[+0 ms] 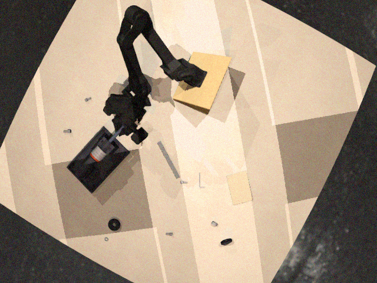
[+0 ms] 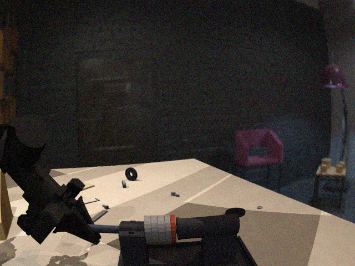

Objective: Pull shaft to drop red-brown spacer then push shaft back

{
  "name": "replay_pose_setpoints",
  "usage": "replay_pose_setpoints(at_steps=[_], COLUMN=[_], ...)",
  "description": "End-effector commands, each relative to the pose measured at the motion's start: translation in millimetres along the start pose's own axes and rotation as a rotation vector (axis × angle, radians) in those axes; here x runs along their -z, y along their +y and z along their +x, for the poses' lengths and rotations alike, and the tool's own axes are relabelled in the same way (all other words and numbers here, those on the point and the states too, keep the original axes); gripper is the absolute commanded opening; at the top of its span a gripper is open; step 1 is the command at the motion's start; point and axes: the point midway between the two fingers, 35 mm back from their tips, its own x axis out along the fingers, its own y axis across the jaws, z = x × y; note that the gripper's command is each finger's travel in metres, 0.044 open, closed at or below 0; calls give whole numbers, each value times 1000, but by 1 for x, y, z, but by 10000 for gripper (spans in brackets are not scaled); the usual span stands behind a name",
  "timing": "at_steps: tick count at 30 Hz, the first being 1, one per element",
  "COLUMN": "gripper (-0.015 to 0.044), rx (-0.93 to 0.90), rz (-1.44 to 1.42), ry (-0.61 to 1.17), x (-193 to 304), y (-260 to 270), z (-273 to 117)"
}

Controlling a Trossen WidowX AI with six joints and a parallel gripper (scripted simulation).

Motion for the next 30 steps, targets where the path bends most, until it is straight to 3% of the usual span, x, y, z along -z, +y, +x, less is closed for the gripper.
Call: replay_pose_setpoints(at_steps=[1, 30], gripper=[0, 0], rx=[1, 1], rz=[-3, -3], ry=[0, 0], x=[0, -3], y=[0, 0], z=[-1, -3])
